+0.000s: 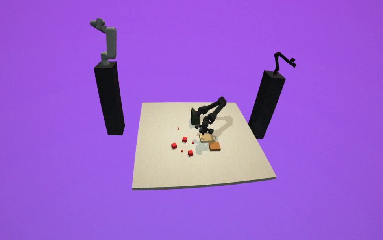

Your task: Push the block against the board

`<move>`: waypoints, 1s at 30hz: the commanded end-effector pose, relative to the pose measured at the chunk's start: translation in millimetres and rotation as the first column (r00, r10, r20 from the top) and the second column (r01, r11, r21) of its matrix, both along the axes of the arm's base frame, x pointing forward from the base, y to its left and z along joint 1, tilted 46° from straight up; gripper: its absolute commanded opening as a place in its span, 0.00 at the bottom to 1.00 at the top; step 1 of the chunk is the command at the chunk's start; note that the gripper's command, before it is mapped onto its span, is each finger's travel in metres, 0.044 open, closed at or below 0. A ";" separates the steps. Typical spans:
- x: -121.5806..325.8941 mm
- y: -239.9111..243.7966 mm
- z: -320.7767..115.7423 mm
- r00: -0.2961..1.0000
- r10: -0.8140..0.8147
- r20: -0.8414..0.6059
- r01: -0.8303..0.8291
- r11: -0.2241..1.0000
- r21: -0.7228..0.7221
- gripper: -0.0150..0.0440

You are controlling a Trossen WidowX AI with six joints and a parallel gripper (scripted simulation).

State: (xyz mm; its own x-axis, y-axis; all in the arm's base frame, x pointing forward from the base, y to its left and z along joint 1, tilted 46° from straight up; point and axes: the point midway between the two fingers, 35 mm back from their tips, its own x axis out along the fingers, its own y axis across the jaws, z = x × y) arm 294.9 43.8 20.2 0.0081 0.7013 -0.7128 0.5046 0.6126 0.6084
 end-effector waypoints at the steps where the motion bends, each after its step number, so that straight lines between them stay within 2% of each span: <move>1: -6.9 -6.4 -9.8 0.989 -0.096 -0.108 0.096 0.995 -0.006 0.25; 11: -18.2 -20.7 -25.5 0.881 -0.326 -0.342 0.329 0.943 -0.052 0.25; 22: -32.4 -34.3 -41.4 0.643 -0.527 -0.556 0.539 0.827 -0.161 0.25; 25: -35.7 -36.9 -44.6 0.579 -0.559 -0.593 0.574 0.796 -0.190 0.25; 30: -35.9 -37.1 -44.8 0.575 -0.562 -0.595 0.577 0.794 -0.192 0.25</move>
